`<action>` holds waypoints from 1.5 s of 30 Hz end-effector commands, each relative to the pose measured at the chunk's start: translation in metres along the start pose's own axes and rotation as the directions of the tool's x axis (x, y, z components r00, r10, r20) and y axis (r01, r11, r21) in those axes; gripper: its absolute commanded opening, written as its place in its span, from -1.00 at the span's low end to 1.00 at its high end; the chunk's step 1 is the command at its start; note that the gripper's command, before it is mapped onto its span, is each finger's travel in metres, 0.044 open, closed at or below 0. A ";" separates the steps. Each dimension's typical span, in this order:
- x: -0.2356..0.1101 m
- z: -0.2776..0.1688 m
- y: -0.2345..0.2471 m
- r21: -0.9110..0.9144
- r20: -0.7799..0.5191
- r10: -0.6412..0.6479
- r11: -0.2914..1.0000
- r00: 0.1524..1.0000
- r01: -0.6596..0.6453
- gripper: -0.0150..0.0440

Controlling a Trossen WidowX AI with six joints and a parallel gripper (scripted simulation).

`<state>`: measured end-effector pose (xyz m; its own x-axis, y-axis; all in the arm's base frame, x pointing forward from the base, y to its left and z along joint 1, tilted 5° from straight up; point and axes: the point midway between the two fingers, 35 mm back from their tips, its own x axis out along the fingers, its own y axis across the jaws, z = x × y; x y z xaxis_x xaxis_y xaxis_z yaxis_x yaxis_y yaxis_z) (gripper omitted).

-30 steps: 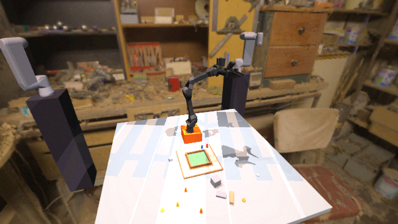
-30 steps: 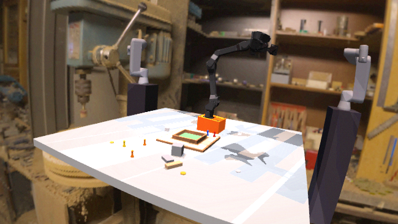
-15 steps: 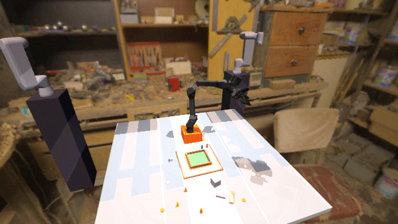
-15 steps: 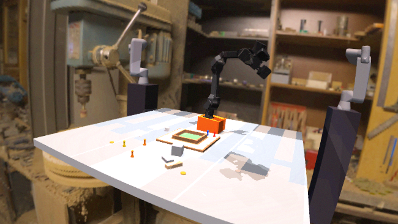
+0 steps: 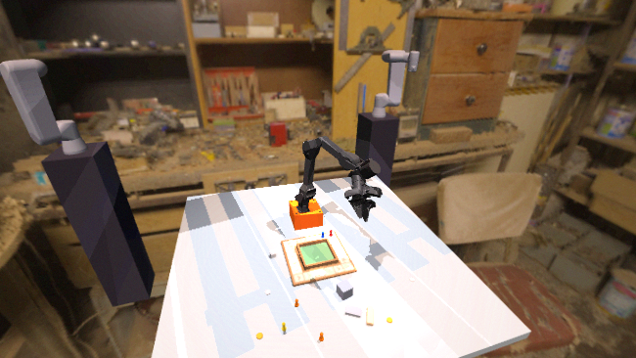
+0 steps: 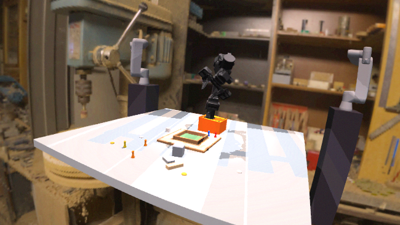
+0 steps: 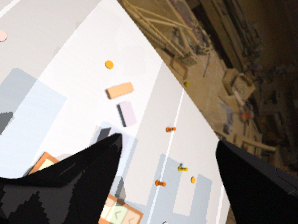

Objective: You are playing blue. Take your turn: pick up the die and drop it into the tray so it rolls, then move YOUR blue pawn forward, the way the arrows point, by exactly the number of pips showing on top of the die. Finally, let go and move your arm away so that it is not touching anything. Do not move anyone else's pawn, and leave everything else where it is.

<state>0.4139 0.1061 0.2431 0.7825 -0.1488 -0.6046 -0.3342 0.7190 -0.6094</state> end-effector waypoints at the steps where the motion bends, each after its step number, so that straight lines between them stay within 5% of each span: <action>1: 0.037 -0.060 -0.017 0.014 -0.161 0.033 0.999 0.986 -0.031 0.44; 15: 0.087 -0.289 -0.050 0.262 -0.537 0.300 0.948 0.788 -0.182 0.44; 26: 0.047 -0.452 -0.009 0.620 -0.486 0.637 0.734 0.599 -0.278 0.44; 45: 0.052 -0.463 0.010 0.641 -0.471 0.654 0.715 0.592 -0.280 0.44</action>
<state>0.2101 -0.2123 -0.0267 0.0006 0.0518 -0.9987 -0.1178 0.9917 0.0514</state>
